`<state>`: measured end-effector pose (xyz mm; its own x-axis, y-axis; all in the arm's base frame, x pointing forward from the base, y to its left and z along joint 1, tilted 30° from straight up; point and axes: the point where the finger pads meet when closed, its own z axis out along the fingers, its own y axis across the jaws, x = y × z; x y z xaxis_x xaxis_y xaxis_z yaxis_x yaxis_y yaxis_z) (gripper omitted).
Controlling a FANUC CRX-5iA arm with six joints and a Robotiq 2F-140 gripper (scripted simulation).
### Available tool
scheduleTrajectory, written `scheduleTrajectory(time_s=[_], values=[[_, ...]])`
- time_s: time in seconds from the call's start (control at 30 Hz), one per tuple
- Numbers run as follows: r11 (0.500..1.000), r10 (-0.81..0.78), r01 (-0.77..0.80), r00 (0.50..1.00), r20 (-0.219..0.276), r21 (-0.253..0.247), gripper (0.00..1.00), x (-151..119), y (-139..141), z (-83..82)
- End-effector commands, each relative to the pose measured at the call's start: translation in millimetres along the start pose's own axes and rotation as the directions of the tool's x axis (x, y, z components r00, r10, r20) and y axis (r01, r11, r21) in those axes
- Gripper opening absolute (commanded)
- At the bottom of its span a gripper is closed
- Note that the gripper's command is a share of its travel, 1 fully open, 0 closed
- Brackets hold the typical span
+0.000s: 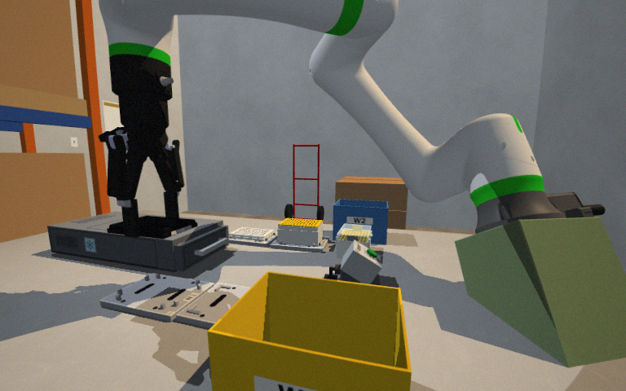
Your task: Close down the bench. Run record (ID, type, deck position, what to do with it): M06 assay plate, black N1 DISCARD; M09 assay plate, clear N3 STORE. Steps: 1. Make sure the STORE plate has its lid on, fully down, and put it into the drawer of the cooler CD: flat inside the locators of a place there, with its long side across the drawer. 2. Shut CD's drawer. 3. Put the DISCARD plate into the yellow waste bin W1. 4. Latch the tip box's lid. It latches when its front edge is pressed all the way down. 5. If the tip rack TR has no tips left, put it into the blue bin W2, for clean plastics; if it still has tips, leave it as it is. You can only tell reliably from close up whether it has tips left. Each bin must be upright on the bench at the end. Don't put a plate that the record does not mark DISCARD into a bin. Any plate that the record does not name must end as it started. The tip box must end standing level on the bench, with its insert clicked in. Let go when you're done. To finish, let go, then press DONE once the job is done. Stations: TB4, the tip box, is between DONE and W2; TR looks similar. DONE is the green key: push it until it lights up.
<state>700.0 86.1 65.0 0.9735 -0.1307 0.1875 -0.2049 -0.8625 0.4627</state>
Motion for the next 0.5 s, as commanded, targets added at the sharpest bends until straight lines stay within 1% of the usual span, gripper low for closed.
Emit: scheduleTrajectory(time_s=[0.0,0.3,0.37,0.47], values=[[1.0,0.005,-0.005,1.0,-0.002,0.001,0.1,-2,-1,-1.2],[1.0,0.005,-0.005,1.0,-0.002,0.001,0.1,-24,-10,-1.2],[1.0,0.005,-0.005,1.0,-0.002,0.001,0.1,-24,-10,-1.2],[1.0,0.005,-0.005,1.0,-0.002,0.001,0.1,-32,-13,-1.2]])
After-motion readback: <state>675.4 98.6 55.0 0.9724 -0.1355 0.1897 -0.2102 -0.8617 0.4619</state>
